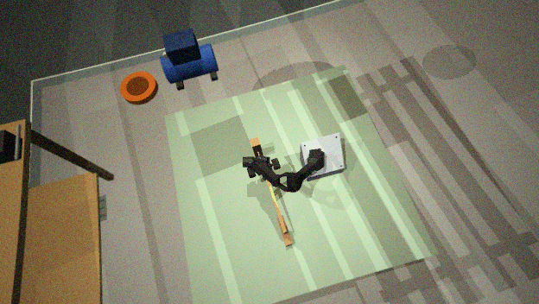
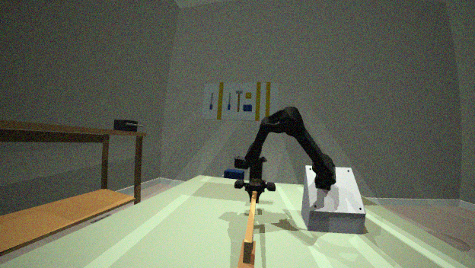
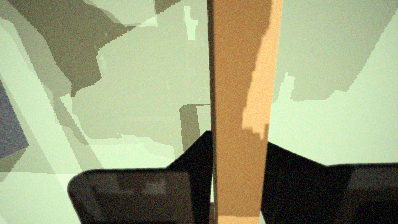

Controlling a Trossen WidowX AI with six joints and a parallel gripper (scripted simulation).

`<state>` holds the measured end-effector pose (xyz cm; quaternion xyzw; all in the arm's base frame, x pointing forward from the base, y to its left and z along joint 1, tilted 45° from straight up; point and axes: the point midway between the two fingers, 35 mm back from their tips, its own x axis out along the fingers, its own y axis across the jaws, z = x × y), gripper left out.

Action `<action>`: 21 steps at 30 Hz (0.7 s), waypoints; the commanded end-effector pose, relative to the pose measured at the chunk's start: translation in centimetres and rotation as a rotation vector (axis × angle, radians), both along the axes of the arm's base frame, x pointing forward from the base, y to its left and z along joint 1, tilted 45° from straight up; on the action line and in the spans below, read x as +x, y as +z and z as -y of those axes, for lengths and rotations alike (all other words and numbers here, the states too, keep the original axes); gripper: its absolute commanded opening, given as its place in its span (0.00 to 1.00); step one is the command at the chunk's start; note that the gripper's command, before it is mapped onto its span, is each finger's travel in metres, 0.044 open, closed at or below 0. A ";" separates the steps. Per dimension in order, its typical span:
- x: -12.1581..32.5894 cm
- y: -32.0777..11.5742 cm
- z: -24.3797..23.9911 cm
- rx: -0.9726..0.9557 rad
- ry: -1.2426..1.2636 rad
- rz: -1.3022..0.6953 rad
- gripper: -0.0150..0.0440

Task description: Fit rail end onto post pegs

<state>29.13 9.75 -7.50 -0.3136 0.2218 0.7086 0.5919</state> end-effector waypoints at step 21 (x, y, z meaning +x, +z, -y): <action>0.4 -0.4 0.7 0.000 -0.004 0.007 0.25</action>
